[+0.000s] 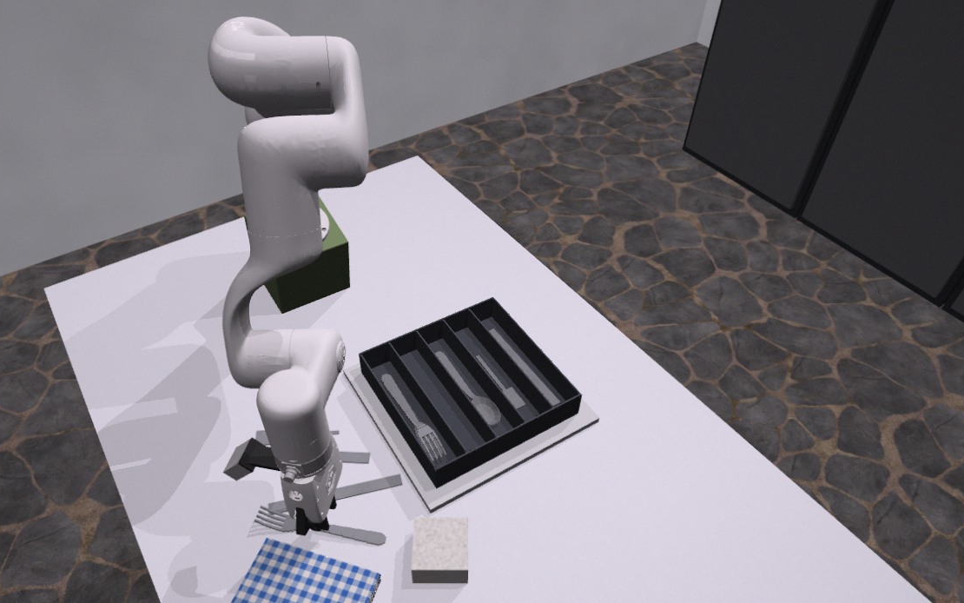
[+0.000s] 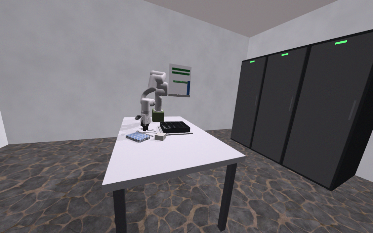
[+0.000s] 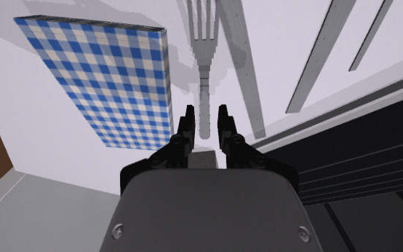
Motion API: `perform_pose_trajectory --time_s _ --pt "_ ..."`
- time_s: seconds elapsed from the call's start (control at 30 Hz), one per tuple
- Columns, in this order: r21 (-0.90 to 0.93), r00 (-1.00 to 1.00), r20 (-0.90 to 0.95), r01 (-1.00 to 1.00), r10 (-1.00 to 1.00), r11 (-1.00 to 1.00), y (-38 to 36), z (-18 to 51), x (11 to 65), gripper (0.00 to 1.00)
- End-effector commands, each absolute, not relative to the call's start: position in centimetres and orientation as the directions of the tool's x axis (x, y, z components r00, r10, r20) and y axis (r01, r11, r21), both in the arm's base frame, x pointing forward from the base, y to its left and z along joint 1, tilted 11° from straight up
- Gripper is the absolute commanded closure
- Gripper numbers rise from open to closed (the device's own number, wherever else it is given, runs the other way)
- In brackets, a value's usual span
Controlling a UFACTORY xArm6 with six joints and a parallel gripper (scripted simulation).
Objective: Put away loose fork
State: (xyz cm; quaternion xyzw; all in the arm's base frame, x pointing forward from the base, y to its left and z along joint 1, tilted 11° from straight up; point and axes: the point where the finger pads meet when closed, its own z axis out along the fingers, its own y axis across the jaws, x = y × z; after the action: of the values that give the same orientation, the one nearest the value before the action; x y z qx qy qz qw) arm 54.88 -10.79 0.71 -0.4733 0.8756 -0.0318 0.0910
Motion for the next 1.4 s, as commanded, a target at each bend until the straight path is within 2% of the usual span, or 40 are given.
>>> perform_pose_trajectory --time_s 0.0,1.37 --pt "-0.146 -0.535 -0.131 -0.822 -0.835 0.550 -10.82 0.34 55.13 0.70" --pt "-0.146 -0.535 -0.131 -0.822 -0.835 0.550 -10.83 -0.30 55.41 0.70"
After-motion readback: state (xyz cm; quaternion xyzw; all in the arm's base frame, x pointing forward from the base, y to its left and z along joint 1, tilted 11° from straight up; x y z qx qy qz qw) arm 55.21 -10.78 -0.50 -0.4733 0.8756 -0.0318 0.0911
